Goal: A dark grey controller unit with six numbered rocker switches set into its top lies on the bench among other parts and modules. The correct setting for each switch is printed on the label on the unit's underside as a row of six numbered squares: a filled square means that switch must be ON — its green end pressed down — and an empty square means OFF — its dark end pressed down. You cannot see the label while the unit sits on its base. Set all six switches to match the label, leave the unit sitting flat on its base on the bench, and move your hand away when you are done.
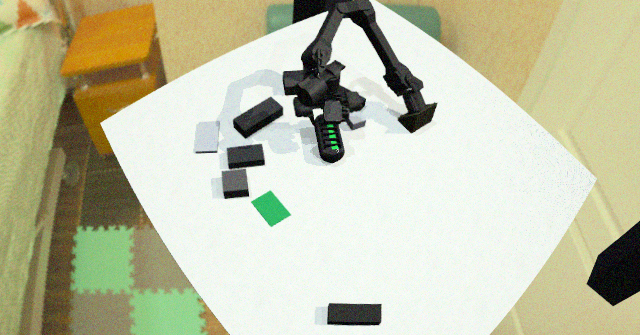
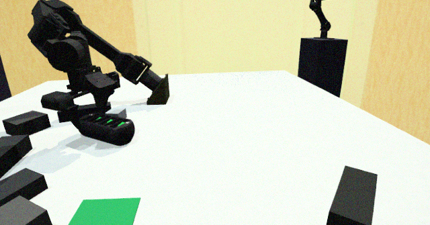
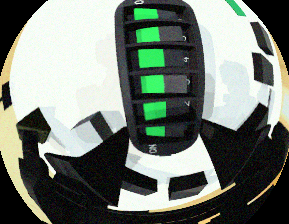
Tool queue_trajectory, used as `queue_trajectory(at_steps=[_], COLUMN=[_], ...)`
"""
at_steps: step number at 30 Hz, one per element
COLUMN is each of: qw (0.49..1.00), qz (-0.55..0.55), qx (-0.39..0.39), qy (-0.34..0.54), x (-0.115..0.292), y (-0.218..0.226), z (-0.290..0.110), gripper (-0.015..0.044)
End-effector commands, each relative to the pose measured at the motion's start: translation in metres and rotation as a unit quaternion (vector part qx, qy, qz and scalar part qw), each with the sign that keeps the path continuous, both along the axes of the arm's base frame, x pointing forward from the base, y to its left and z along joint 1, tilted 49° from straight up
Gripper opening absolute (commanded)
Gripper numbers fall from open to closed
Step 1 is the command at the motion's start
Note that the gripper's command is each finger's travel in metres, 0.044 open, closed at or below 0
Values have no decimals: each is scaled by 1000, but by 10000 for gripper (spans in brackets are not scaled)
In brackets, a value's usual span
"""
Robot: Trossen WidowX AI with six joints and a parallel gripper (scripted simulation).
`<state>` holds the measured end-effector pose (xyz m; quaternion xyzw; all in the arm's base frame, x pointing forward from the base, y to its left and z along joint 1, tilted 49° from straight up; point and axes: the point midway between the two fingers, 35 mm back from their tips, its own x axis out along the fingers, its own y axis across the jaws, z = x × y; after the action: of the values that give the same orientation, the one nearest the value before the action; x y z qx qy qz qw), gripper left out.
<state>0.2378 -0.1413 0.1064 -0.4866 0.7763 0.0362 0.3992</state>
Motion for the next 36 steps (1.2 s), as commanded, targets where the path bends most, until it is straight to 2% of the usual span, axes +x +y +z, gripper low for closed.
queue_trajectory(at_steps=[1,15,16,27,31,32,36], qw=[1000,1000,1000,1000,1000,1000,1000], qz=[-1,-1,0,0,-1,-1,-1], qx=[-7,-7,0,0,-4,-6,-6], qy=[-22,-22,-2,-2,-17,-21,-22], x=[11,16,5,5,13,13,14], y=[-3,-4,-1,-1,28,35,37], z=[3,3,-1,-1,25,30,32], gripper=[0,0,26,315,420,440,440])
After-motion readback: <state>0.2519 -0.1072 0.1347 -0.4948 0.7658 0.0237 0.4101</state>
